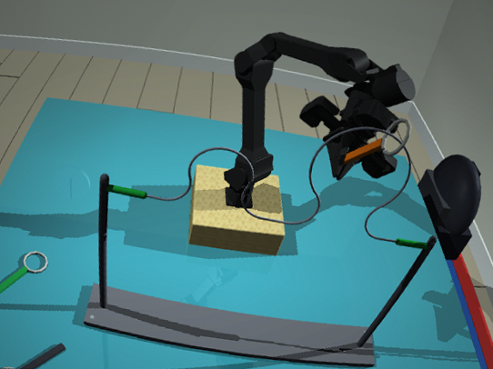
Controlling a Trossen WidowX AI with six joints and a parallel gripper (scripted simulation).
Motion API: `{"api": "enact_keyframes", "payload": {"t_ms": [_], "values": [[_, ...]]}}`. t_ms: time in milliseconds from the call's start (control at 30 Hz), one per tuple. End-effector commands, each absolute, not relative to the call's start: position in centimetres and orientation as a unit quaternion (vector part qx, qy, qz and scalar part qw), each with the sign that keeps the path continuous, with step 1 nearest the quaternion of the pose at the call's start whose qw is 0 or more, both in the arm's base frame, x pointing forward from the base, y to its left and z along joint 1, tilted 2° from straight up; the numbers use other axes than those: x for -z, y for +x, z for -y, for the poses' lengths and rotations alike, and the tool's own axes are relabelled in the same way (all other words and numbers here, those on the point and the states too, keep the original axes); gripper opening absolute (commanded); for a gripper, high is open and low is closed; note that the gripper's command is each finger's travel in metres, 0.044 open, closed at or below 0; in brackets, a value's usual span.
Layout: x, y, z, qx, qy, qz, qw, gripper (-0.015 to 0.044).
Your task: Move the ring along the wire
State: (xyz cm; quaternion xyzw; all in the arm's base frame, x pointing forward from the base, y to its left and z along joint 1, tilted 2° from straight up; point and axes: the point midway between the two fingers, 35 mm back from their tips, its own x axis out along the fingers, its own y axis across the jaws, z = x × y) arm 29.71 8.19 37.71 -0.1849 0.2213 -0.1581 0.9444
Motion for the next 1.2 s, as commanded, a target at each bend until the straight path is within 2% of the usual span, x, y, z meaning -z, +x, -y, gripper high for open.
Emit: {"api": "enact_keyframes", "payload": {"t_ms": [0,1167], "values": [[-37.6,29.7,-8.0,0.165,-0.212,-0.221,0.938,-0.0150],[-38.5,29.6,-6.8,0.209,-0.408,-0.202,0.865,-0.0150]]}}
